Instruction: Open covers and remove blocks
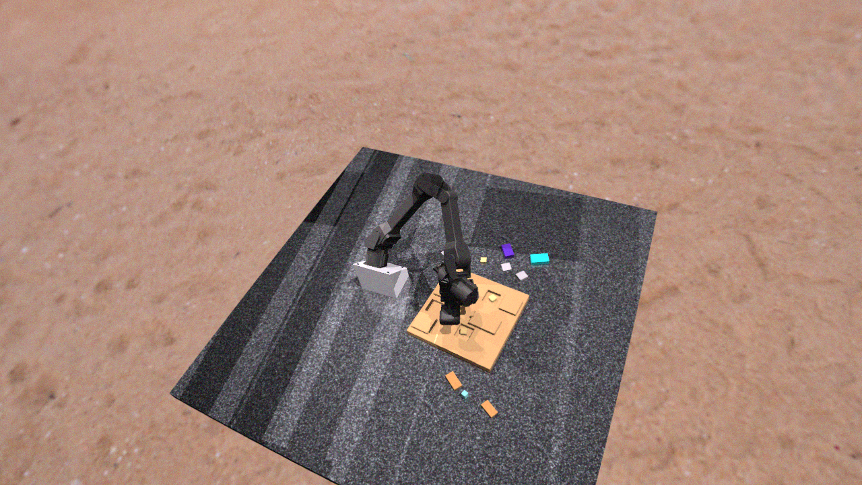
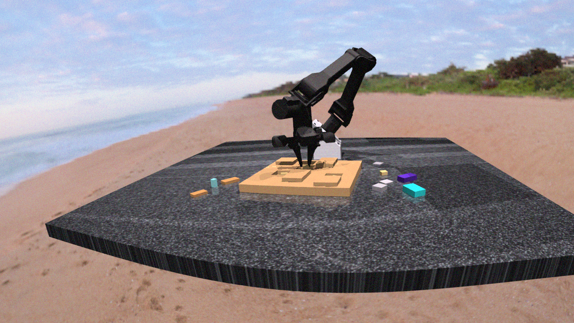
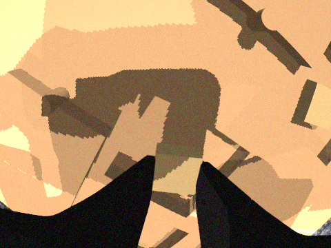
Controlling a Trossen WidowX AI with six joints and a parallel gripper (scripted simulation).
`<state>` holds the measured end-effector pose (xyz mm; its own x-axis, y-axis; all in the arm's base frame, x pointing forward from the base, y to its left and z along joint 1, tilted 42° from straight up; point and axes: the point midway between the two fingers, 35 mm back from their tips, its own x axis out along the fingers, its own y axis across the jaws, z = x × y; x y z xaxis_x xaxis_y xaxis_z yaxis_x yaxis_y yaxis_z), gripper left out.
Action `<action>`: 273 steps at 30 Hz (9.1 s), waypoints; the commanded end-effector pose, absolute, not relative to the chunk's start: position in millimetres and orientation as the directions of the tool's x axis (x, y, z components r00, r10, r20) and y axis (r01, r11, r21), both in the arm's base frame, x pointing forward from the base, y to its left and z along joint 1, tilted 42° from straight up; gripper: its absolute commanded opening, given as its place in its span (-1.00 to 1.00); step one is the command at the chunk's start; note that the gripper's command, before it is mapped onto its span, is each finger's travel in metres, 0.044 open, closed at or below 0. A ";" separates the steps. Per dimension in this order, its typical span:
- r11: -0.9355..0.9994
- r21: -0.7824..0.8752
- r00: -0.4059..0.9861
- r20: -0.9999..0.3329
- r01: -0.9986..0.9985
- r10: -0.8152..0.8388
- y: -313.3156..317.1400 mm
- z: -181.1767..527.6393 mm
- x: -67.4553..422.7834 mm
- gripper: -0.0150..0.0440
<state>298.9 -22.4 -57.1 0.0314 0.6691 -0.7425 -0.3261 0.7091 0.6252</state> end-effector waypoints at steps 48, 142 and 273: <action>0.713 0.620 0.034 -0.747 -0.328 0.664 -79.1 7.6 297.6 -0.22; 0.708 0.625 0.033 -0.741 -0.329 0.670 132.3 145.7 268.9 -0.22; -0.326 -0.248 0.038 -0.742 0.912 0.670 10.9 51.7 404.4 -0.49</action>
<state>402.3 9.0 53.8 0.0357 0.6718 -0.7398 0.8703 -0.3848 -0.3074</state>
